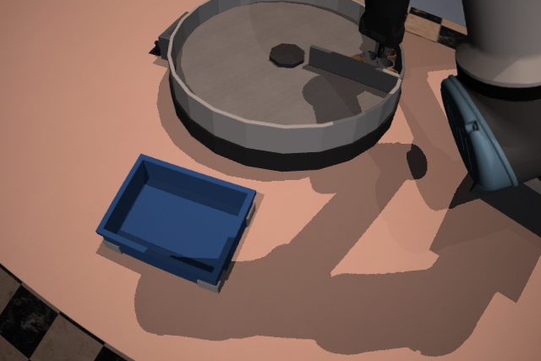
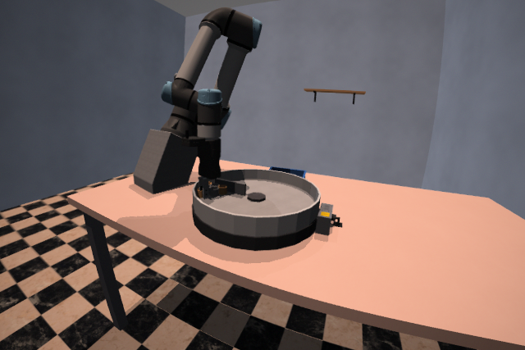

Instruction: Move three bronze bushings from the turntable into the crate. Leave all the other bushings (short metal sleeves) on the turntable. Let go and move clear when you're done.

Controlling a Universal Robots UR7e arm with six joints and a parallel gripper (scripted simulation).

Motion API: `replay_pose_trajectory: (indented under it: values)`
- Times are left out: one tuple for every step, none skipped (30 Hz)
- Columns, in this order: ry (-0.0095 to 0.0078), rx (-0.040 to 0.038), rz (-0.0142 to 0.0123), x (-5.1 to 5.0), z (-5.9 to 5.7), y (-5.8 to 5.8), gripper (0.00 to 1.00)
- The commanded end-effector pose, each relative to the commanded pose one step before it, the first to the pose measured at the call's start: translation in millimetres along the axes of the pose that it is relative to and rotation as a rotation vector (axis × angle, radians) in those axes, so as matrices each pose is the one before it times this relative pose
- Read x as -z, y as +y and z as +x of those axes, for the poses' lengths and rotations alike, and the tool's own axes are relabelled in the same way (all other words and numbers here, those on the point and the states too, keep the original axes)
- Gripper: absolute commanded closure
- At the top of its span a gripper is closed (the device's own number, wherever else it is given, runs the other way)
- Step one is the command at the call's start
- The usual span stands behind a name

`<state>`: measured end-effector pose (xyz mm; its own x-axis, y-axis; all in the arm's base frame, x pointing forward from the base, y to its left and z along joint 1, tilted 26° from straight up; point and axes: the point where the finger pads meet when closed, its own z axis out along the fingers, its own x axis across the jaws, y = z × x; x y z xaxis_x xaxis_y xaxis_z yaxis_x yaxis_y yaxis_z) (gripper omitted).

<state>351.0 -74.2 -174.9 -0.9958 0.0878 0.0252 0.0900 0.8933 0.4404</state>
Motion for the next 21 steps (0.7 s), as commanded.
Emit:
replay_pose_trajectory:
  values:
    - [-0.00113,0.00014,0.00083,5.53,-0.38,-0.3,1.0]
    - [0.0,0.0,0.0,1.5,0.0,0.0,1.0]
    - [0.0,0.0,0.0,0.0,0.0,0.0,1.0]
    - [0.0,0.0,0.0,0.0,0.0,0.0,1.0]
    - [0.0,0.0,0.0,0.0,0.0,0.0,1.0]
    - [0.0,0.0,0.0,0.0,0.0,0.0,1.0]
    - [0.0,0.0,0.0,0.0,0.0,0.0,1.0]
    - [0.0,0.0,0.0,0.0,0.0,0.0,1.0]
    - [0.0,0.0,0.0,0.0,0.0,0.0,1.0]
    - [0.0,0.0,0.0,0.0,0.0,0.0,1.0]
    - [0.0,0.0,0.0,0.0,0.0,0.0,1.0]
    - [0.0,0.0,0.0,0.0,0.0,0.0,1.0]
    - [0.0,0.0,0.0,0.0,0.0,0.0,1.0]
    - [0.0,0.0,0.0,0.0,0.0,0.0,1.0]
    - [-0.00002,0.0,0.00002,1.47,-0.01,0.0,1.0]
    - [0.0,0.0,0.0,1.5,0.0,0.0,1.0]
    - [0.0,0.0,0.0,1.5,0.0,0.0,1.0]
    - [0.0,0.0,0.0,1.5,0.0,0.0,1.0]
    - [0.0,0.0,0.0,1.5,0.0,0.0,1.0]
    - [0.0,0.0,0.0,0.0,0.0,0.0,1.0]
    - [0.0,0.0,0.0,0.0,0.0,0.0,1.0]
